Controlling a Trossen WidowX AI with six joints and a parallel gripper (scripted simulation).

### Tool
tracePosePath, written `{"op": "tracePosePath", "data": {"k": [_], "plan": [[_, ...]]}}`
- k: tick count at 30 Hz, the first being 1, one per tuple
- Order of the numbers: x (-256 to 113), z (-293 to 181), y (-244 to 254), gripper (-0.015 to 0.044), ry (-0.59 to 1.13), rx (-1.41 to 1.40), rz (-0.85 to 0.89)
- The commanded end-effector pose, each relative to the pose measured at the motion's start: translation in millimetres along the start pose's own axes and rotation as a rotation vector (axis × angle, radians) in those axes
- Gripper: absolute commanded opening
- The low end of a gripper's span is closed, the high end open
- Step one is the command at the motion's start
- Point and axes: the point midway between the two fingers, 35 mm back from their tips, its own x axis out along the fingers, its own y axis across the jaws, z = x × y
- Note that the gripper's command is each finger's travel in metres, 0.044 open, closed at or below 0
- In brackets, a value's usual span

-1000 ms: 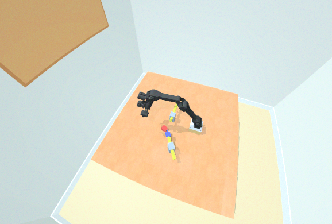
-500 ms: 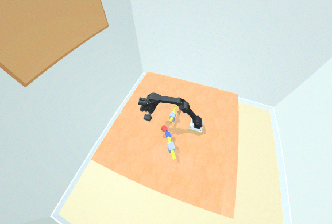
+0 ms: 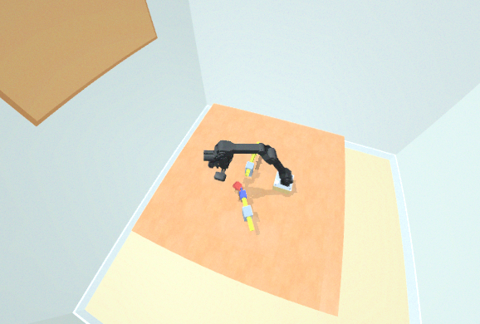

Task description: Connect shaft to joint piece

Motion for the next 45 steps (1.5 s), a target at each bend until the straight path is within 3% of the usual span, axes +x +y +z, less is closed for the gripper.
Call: {"op": "tracePosePath", "data": {"k": [1, 45], "plan": [[2.8, -2.7, -0.7, 0.0440, 0.007, -0.084, -0.012], [14.3, -5.7, 0.3, 0.0440, -0.034, -1.418, -0.087]]}}
